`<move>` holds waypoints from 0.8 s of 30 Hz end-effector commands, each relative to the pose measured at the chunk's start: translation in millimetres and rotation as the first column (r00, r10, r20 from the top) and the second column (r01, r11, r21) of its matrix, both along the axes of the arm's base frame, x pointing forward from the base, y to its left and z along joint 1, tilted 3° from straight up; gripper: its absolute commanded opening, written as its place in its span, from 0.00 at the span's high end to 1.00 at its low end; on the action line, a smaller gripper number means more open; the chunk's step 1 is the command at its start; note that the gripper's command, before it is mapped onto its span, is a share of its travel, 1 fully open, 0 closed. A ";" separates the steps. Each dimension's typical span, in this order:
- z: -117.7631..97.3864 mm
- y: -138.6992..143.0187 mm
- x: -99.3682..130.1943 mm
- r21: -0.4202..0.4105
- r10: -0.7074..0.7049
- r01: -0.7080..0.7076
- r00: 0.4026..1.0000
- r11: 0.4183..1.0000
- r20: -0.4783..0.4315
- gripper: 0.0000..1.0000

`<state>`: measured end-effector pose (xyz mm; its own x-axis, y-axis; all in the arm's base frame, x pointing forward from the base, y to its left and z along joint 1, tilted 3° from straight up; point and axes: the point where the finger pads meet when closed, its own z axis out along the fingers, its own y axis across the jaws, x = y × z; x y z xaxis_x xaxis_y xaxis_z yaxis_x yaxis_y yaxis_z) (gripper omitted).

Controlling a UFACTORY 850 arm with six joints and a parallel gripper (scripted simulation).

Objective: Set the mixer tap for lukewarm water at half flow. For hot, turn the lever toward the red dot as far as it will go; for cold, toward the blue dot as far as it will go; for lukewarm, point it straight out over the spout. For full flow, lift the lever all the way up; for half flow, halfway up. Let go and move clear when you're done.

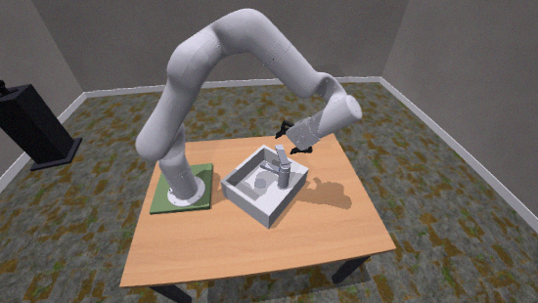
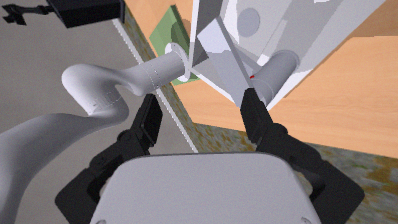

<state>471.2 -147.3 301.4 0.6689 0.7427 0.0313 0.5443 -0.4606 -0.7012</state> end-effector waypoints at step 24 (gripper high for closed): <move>3.1 14.7 -2.6 -0.120 0.176 -0.153 0.962 0.981 0.211 0.00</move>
<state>469.6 -141.5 301.1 0.6134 0.7878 0.0547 0.6302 -0.4466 -0.6351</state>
